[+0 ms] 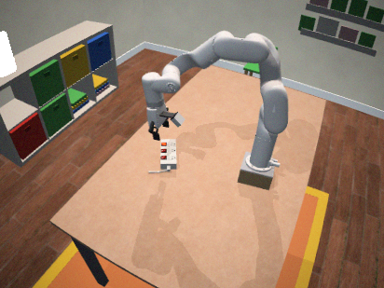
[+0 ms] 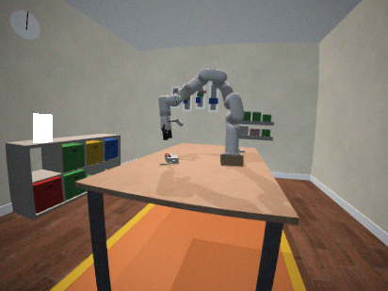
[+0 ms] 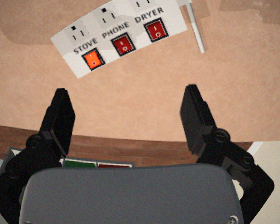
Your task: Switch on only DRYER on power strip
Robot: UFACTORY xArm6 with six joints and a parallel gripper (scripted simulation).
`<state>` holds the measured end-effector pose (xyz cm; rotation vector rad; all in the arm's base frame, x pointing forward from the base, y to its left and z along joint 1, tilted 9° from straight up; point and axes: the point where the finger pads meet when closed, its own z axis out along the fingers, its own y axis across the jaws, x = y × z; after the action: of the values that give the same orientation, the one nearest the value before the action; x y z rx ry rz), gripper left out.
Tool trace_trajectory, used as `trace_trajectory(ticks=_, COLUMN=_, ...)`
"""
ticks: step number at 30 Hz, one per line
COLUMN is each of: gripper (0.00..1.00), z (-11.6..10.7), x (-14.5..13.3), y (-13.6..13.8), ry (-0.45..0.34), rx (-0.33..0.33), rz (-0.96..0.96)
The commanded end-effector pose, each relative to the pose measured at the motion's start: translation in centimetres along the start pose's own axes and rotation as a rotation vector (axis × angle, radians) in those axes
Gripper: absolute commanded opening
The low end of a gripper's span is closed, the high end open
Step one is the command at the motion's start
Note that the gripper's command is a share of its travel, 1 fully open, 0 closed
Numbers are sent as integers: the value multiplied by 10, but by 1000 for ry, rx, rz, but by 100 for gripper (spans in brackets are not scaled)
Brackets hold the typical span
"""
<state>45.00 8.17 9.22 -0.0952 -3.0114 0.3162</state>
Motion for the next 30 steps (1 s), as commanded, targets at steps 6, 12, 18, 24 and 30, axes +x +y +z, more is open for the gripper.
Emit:
trace_trajectory(ticks=6, gripper=100, z=-13, x=3, y=2, ry=-114, rx=-54, rz=86)
trace_trajectory(ticks=12, gripper=100, z=-13, x=3, y=2, ry=-114, rx=-54, rz=86)
trace_trajectory(ticks=18, gripper=100, z=-13, x=3, y=2, ry=-114, rx=-54, rz=85)
trace_trajectory(ticks=24, gripper=100, z=-11, x=2, y=1, ry=-115, rx=-51, rz=37)
trace_trajectory(ticks=30, gripper=100, z=-8, x=0, y=-2, ry=-118, rx=-44, rz=-79)
